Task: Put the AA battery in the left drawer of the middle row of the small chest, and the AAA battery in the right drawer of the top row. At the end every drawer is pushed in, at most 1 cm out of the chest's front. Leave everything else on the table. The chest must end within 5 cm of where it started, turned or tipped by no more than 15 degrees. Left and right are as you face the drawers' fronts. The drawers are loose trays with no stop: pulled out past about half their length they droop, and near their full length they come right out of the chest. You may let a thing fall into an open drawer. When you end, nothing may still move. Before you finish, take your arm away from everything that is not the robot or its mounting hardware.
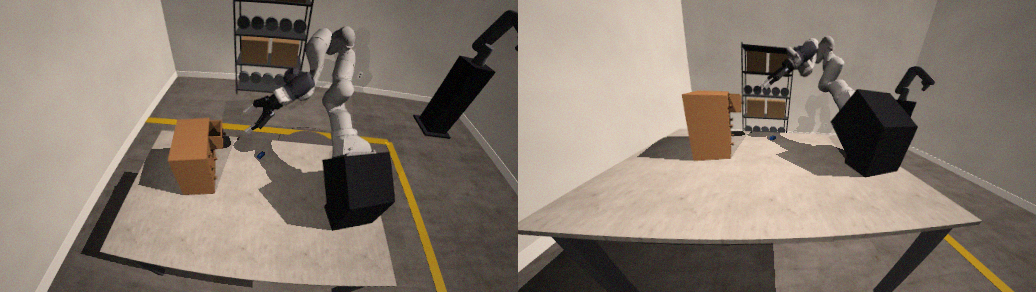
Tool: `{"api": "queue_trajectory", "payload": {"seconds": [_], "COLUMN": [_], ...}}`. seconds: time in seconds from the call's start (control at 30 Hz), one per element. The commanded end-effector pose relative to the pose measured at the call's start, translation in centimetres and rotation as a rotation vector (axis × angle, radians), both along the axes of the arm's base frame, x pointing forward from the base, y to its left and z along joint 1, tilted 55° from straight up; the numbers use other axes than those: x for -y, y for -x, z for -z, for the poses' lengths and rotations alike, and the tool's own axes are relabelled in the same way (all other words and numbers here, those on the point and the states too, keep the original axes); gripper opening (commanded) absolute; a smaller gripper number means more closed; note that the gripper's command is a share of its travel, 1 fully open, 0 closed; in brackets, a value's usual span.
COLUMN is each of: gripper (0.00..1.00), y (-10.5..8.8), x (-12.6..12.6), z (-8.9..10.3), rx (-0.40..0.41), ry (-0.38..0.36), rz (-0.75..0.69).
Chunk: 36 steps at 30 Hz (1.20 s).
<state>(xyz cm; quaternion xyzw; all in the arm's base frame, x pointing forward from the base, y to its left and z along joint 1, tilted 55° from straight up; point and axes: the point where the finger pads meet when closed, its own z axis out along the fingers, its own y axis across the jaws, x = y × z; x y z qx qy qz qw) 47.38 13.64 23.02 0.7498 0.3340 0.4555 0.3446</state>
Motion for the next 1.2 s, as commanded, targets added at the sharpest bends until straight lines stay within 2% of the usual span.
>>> {"api": "queue_trajectory", "payload": {"seconds": [0.0,0.33,0.8,1.17], "gripper": [1.00,1.00,1.00,1.00], "y": [1.3,2.6,2.7,2.9], "x": [0.2,0.6,0.6,0.0], "z": [0.2,0.2,0.2,-0.3], "rx": [-0.008,-0.008,-0.015,-0.102], "ry": [-0.007,-0.007,-0.004,0.026], "rz": [-0.001,-0.001,0.011,0.142]}}
